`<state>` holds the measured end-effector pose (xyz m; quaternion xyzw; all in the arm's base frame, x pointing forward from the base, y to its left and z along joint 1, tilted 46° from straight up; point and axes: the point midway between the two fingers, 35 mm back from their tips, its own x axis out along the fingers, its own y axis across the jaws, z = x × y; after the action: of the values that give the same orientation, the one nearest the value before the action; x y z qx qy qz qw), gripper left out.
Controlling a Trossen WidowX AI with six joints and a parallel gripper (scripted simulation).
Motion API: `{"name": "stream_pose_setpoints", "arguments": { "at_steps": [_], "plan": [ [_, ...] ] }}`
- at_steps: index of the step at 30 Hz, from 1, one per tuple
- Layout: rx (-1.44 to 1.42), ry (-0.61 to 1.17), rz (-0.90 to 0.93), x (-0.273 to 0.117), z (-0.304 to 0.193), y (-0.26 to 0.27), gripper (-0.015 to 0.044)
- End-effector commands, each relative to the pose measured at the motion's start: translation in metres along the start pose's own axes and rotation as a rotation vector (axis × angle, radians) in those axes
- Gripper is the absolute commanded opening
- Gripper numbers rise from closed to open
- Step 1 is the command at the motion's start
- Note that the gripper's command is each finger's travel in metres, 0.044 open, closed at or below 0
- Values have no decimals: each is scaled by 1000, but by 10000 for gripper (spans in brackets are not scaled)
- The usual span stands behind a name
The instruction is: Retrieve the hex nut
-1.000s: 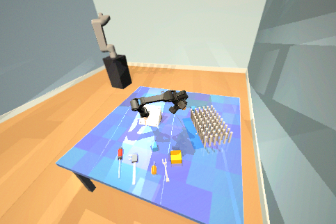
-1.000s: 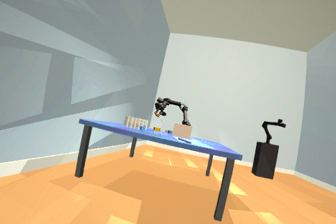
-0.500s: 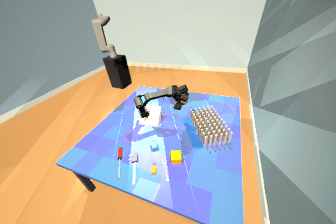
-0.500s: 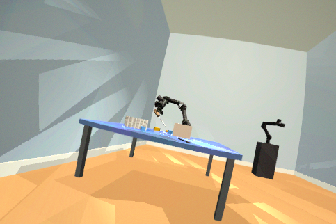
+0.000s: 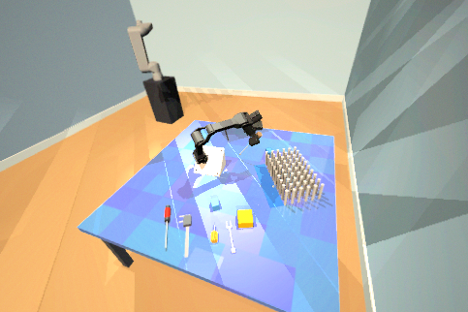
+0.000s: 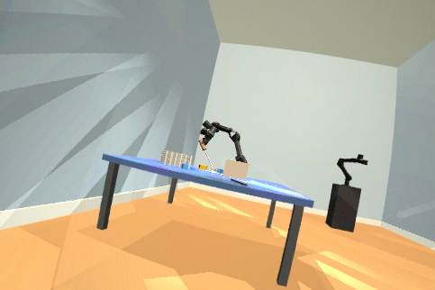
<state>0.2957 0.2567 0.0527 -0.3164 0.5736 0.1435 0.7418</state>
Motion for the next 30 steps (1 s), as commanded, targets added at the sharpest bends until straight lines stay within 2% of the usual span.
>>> {"name": "stream_pose_setpoints", "arguments": {
  "at_steps": [1, 30],
  "plan": [
    [-139, -8, -6, 4, 4, 14, 0],
    [-1136, 5, -58, 40, 0, 117, 0]
  ]
}}
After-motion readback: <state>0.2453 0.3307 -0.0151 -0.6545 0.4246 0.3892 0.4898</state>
